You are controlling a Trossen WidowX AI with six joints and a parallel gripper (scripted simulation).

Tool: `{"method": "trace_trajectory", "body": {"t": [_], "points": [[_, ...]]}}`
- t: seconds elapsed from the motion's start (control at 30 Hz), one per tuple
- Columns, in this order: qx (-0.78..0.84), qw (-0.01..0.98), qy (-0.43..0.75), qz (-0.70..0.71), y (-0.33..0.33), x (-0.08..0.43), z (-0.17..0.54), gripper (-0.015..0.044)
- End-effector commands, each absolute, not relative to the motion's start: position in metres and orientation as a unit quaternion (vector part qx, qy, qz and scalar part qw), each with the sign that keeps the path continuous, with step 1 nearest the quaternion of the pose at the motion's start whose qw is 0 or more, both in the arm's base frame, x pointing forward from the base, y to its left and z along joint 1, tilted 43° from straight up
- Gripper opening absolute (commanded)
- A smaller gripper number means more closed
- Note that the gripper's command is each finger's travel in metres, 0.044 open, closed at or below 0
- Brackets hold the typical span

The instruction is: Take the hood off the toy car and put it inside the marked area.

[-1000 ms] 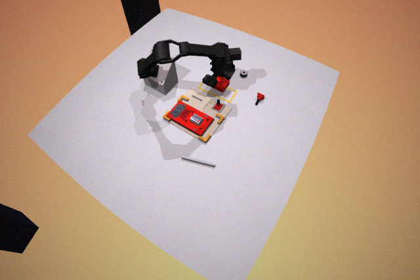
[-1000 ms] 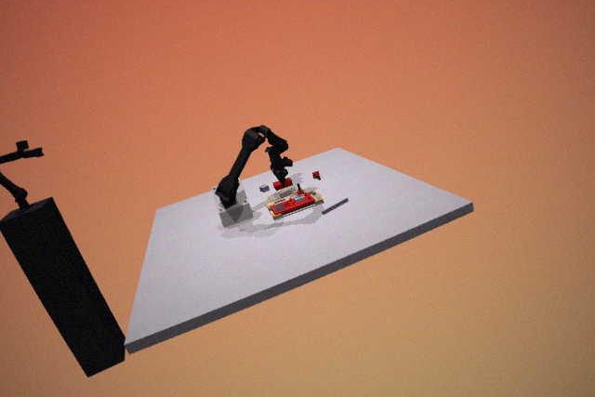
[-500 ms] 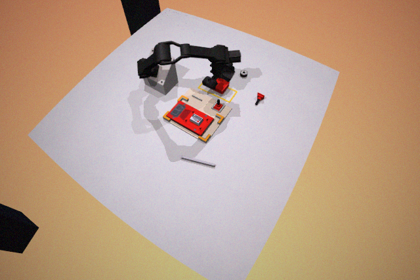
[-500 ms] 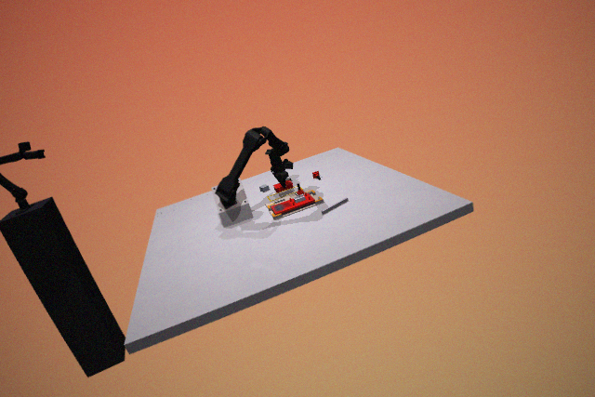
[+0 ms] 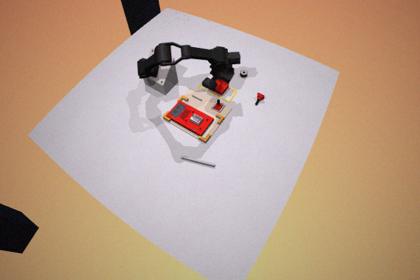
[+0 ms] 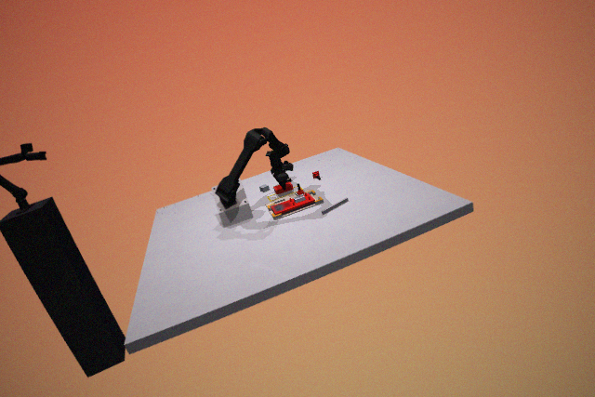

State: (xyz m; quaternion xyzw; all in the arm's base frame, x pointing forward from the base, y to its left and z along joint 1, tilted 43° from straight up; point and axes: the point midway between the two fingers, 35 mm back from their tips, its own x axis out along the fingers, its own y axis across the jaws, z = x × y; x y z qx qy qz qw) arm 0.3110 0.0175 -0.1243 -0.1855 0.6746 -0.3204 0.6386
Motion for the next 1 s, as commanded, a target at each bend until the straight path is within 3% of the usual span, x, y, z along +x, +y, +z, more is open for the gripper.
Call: {"method": "trace_trajectory", "body": {"t": [0.0,0.97], "points": [[-0.190,0.638,0.674,-0.319,0.016,0.311,-0.126,0.0000],[-0.190,0.638,0.674,-0.320,0.006,0.309,-0.136,0.0000]]}}
